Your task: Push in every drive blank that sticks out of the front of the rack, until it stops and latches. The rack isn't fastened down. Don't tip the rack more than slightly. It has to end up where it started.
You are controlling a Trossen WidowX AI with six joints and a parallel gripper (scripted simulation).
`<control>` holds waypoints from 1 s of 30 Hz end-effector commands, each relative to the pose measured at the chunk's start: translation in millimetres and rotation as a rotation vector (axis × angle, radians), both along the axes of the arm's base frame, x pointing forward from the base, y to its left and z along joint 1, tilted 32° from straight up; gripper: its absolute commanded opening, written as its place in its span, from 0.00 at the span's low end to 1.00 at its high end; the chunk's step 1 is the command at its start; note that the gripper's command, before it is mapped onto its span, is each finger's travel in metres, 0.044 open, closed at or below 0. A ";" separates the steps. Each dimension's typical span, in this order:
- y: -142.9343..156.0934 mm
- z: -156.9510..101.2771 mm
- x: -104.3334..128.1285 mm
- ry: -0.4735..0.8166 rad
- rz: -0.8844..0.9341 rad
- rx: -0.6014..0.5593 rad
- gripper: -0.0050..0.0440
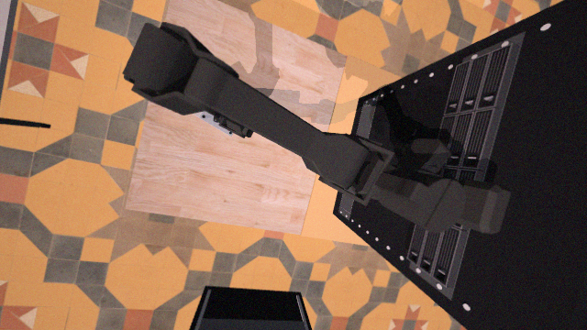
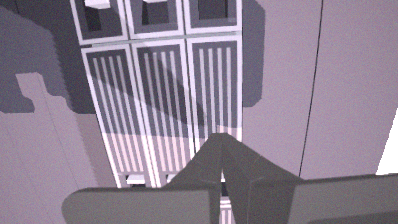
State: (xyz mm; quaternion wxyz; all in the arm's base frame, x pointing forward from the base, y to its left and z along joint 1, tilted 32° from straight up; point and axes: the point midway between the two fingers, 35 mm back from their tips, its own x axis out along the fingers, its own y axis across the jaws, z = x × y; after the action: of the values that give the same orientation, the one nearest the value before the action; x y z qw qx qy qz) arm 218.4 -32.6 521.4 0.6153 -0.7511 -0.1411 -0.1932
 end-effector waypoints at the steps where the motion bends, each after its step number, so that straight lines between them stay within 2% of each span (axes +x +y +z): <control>1: 2.7 12.3 -7.9 -0.032 -0.003 -0.013 0.00; 30: 2.6 13.8 -5.3 -0.032 -0.003 -0.013 0.00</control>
State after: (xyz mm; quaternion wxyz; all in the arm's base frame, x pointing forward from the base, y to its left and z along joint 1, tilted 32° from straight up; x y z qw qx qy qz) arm 221.1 -32.7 522.9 0.6152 -0.7512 -0.1411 -0.1932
